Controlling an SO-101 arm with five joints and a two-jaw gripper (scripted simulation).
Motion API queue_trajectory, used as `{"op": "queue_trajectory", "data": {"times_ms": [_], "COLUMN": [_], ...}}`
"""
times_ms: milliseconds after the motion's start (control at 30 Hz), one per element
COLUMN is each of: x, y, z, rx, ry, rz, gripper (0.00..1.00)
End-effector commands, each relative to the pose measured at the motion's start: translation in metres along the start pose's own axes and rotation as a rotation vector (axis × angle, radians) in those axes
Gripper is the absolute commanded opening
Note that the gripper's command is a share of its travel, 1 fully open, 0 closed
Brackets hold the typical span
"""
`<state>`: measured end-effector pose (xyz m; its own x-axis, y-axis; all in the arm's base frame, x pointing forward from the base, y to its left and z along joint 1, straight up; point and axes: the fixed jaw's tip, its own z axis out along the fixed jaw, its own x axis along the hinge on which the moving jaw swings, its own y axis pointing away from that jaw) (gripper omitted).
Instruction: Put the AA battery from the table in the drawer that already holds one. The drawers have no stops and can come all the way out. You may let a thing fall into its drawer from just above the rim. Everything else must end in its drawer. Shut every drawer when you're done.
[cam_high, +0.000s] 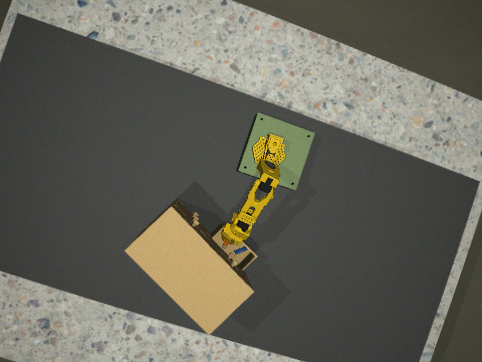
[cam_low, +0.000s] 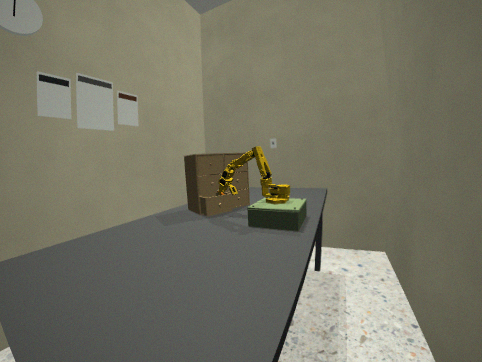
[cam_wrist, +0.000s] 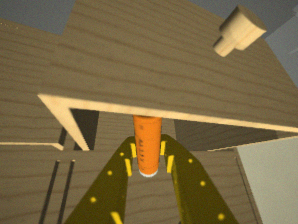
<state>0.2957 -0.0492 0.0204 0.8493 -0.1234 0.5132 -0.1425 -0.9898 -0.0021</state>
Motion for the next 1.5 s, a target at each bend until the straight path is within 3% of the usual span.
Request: {"op": "queue_trajectory", "data": {"times_ms": [0, 1467], "x": [-0.0048, -0.0103], "y": [0.0001, 0.0004], "z": [0.0035, 0.0072], "rx": [0.001, 0.0], "ry": [-0.015, -0.015], "rz": [-0.002, -0.001], "gripper": [0.0, 0.0]}}
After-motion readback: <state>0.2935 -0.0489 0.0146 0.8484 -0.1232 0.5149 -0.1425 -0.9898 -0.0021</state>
